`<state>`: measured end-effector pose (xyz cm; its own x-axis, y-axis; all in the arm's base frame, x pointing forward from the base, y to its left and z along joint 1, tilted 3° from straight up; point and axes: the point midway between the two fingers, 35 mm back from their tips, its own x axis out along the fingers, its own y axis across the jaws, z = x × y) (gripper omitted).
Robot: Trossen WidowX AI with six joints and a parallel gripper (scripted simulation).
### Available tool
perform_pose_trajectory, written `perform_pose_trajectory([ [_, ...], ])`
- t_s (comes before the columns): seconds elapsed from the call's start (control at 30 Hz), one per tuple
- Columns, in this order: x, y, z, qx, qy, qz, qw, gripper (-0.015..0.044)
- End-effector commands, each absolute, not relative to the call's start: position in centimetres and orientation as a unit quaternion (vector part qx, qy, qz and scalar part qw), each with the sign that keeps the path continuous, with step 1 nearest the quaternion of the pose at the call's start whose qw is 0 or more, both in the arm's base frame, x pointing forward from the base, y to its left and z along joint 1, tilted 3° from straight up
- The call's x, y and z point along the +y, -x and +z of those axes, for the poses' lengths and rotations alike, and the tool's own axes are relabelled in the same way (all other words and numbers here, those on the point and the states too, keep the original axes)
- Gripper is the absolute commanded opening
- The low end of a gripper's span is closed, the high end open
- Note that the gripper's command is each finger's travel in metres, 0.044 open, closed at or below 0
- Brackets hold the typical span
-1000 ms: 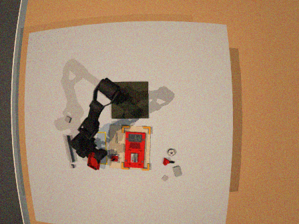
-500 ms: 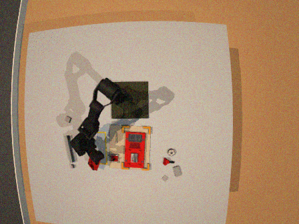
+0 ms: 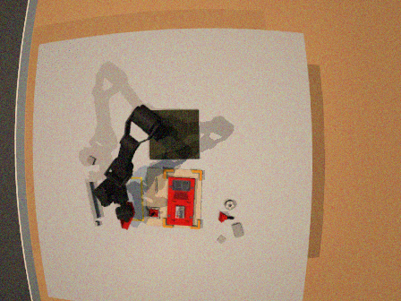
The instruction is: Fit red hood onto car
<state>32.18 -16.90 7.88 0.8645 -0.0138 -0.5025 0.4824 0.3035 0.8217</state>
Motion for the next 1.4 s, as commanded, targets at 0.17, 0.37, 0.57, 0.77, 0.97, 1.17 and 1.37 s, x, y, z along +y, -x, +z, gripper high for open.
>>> perform_pose_trajectory([
  [0.17, -16.9, -32.2, 7.9, 0.191, -0.635, -0.174, 0.728, 0.0],
  [0.37, -16.9, -32.2, 7.9, 0.18, -0.679, -0.186, 0.687, 0.0],
  [0.57, -16.9, -32.1, 7.7, 0.162, -0.738, -0.201, 0.623, 0.0],
  [0.77, -16.9, -32.0, 7.4, 0.144, -0.791, -0.215, 0.555, 0.0],
  [0.97, -16.9, -31.9, 6.9, 0.124, -0.837, -0.227, 0.481, 0.0],
  [1.17, -16.9, -31.8, 6.3, 0.103, -0.877, -0.237, 0.404, 0.0],
  [1.37, -16.9, -31.5, 5.6, 0.082, -0.91, -0.246, 0.324, 0.0],
])
